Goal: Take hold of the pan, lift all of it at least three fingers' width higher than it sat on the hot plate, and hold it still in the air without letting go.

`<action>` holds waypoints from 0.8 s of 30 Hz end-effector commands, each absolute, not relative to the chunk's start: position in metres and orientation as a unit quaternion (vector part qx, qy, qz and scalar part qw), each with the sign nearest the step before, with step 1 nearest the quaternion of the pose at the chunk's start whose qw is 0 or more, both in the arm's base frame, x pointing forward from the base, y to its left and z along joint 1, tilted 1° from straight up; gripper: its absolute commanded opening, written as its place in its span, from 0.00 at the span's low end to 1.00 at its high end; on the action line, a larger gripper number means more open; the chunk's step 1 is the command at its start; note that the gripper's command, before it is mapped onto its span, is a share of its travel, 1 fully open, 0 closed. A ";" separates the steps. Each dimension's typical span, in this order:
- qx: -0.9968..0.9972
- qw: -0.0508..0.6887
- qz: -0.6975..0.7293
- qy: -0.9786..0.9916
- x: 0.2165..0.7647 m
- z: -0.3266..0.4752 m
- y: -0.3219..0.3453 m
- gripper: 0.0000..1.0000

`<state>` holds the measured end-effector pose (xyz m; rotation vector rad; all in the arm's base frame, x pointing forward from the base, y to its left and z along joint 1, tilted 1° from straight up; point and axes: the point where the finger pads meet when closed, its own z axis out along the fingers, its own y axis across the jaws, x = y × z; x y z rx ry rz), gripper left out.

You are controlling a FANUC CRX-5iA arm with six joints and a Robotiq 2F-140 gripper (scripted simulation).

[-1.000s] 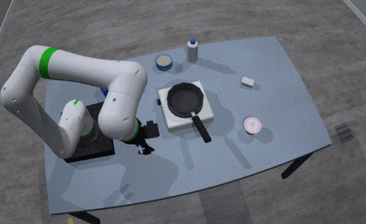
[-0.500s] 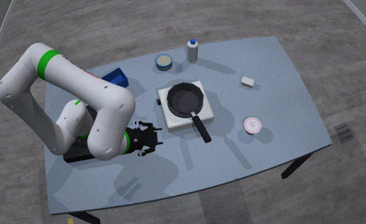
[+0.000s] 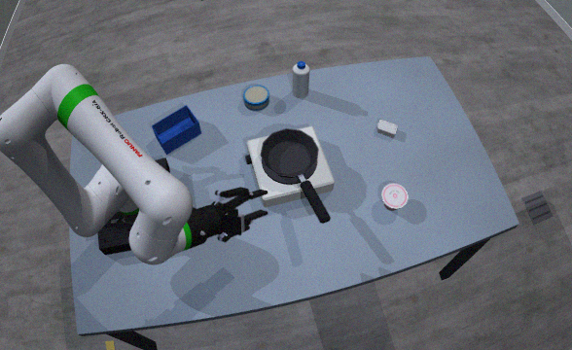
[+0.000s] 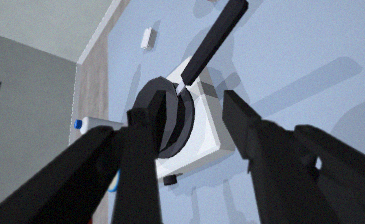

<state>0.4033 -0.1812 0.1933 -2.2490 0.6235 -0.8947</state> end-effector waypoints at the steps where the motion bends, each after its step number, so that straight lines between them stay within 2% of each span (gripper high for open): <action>1: -0.807 0.358 -0.384 0.270 0.417 0.185 -0.168 0.41; 24: -0.593 0.473 -0.514 0.400 0.474 0.166 -0.129 0.41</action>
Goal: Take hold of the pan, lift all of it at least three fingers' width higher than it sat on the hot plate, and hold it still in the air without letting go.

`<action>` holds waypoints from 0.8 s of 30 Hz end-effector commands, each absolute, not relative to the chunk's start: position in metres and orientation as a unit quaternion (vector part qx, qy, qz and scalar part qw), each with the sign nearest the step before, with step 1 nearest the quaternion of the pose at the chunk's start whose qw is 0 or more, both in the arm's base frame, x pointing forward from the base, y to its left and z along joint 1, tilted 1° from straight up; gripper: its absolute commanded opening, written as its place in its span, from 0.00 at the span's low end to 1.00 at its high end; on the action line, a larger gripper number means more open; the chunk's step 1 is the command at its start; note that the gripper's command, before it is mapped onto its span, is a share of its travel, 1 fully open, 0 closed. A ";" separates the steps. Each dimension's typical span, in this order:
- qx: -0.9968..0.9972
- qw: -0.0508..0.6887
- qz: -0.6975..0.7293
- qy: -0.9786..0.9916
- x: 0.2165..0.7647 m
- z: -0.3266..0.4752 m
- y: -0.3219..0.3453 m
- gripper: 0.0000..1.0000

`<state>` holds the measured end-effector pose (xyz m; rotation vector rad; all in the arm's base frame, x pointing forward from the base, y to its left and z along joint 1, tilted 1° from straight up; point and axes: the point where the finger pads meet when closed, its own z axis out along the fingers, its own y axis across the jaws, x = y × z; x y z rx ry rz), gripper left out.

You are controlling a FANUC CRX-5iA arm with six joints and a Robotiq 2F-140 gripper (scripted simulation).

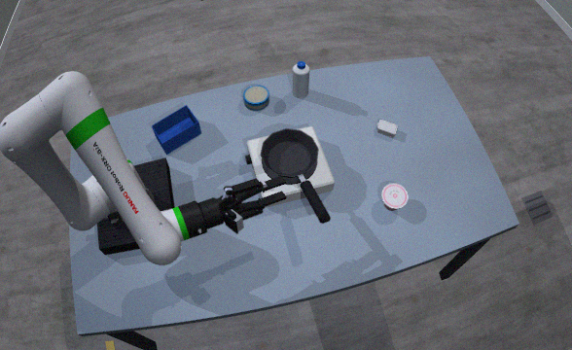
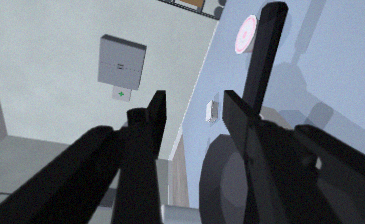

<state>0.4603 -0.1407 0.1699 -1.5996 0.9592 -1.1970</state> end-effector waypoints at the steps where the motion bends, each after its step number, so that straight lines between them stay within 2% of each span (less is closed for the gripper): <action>1: -0.588 0.474 -0.517 0.403 0.475 0.165 -0.129 0.41; 24: -0.583 0.475 -0.519 0.406 0.476 0.162 -0.129 0.41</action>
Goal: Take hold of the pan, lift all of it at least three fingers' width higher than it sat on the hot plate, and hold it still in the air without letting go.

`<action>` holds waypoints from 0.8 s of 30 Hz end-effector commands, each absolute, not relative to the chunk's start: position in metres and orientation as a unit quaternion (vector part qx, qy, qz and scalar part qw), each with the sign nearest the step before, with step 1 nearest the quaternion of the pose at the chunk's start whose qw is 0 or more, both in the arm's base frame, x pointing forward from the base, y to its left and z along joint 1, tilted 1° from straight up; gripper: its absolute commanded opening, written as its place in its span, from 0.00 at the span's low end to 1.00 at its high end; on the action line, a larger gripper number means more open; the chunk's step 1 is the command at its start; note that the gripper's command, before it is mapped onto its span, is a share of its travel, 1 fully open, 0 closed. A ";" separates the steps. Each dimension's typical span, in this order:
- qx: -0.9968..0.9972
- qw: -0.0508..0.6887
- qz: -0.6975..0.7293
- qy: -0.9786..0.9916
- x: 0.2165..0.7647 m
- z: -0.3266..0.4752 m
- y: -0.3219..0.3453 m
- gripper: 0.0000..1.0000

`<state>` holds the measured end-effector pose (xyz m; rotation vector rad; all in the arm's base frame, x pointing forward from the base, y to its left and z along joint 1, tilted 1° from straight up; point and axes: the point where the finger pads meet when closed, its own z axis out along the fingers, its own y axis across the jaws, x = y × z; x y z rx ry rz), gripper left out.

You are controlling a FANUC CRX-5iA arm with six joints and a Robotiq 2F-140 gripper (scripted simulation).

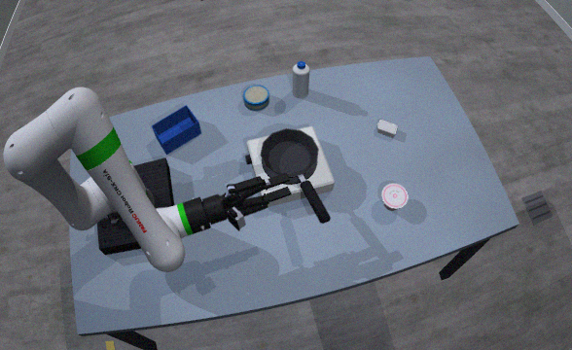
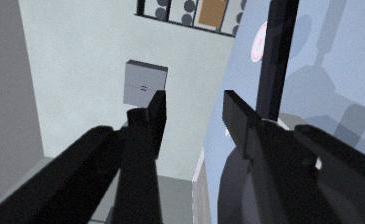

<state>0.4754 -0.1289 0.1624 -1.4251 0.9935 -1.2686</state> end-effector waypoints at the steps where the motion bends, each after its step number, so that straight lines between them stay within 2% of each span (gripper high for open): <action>1: -0.583 0.475 -0.519 0.406 0.476 0.161 -0.129 0.41; 24: -0.583 0.475 -0.519 0.406 0.475 0.107 -0.130 0.41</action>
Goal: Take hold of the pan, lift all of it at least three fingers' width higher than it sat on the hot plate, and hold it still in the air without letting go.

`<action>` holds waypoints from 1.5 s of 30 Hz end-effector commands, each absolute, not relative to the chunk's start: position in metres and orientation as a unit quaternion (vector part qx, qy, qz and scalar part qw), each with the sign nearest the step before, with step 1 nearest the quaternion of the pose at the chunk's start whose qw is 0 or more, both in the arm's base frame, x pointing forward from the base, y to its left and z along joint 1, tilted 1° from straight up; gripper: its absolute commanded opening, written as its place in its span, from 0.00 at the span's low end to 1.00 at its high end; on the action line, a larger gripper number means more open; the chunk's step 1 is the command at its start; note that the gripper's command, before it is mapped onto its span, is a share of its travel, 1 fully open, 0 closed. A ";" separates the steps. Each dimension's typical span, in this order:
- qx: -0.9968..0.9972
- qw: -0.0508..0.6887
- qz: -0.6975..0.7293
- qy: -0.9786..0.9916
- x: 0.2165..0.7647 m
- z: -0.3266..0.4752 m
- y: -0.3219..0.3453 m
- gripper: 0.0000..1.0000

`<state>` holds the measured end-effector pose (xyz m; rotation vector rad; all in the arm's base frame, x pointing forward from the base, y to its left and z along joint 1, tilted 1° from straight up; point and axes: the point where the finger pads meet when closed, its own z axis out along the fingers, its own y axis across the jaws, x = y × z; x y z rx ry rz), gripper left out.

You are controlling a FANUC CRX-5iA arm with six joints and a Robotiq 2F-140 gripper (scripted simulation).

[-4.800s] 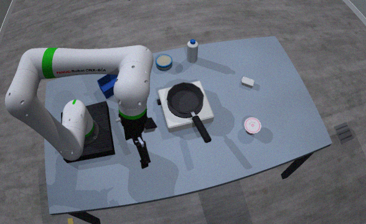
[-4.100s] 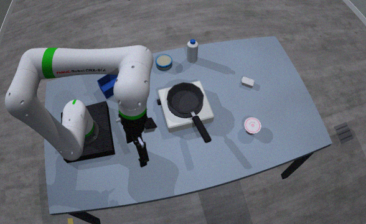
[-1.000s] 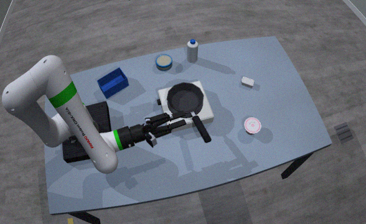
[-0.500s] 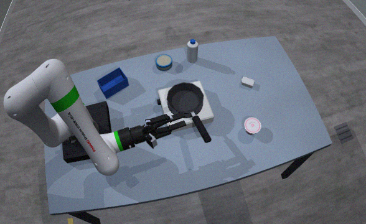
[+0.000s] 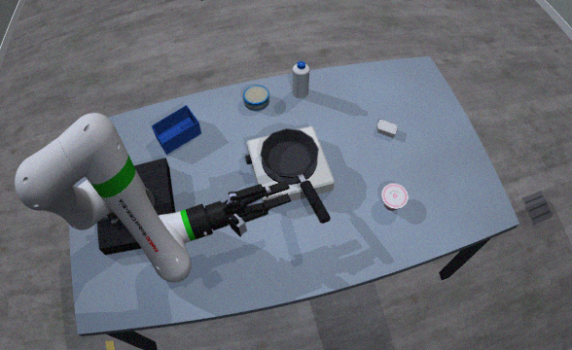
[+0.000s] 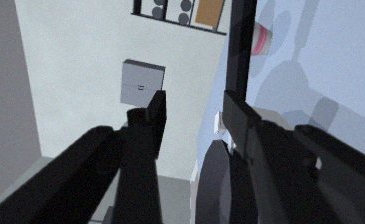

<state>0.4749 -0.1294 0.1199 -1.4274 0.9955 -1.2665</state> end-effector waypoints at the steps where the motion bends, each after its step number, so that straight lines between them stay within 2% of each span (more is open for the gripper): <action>1: -0.583 0.475 -0.519 0.406 0.475 0.104 -0.130 0.41; 19: -0.583 0.475 -0.519 0.406 0.475 0.067 -0.130 0.41; 45: -0.583 0.475 -0.519 0.406 0.476 0.064 -0.130 0.41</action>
